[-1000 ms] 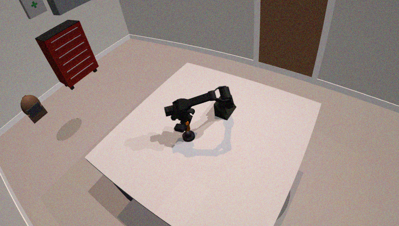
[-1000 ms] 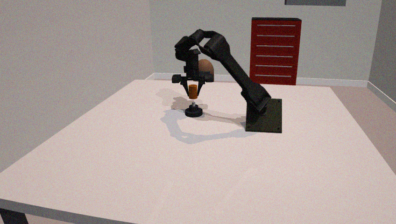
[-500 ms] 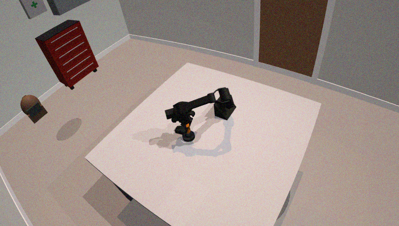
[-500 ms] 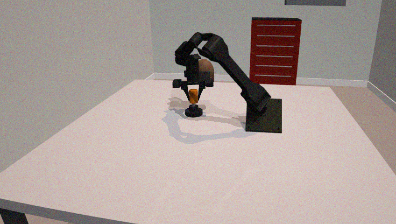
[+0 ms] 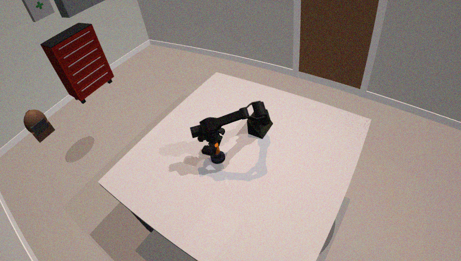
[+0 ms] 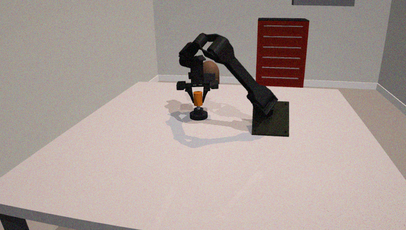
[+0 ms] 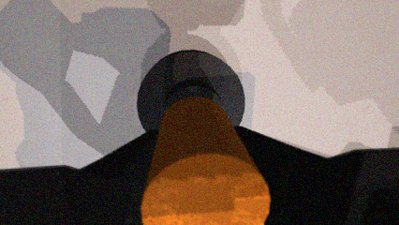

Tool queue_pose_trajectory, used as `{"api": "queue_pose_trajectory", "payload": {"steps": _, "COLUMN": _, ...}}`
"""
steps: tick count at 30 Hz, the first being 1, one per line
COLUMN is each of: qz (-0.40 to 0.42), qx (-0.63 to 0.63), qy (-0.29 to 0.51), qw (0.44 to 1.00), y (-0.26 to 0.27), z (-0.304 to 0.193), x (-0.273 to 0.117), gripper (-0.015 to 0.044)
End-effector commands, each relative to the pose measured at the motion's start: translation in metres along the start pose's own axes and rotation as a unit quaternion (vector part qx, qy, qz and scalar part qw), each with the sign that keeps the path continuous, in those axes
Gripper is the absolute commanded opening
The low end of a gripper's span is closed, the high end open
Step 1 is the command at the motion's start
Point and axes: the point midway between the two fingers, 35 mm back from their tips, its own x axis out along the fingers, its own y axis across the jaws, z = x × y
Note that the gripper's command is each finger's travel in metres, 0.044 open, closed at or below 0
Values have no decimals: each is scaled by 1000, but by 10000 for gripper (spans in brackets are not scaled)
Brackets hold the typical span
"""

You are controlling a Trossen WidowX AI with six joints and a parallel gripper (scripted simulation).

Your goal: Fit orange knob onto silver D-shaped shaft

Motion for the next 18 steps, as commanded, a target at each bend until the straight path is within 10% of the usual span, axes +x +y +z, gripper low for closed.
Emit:
{"api": "queue_pose_trajectory", "payload": {"steps": 1, "qz": 4, "qx": 0, "qy": 0, "qw": 1000, "y": 0, "z": -1, "x": -1, "gripper": 0}}
{"api": "queue_pose_trajectory", "payload": {"steps": 18, "qz": 4, "qx": 0, "qy": 0, "qw": 1000, "y": 1, "z": 0, "x": -1, "gripper": 0}}
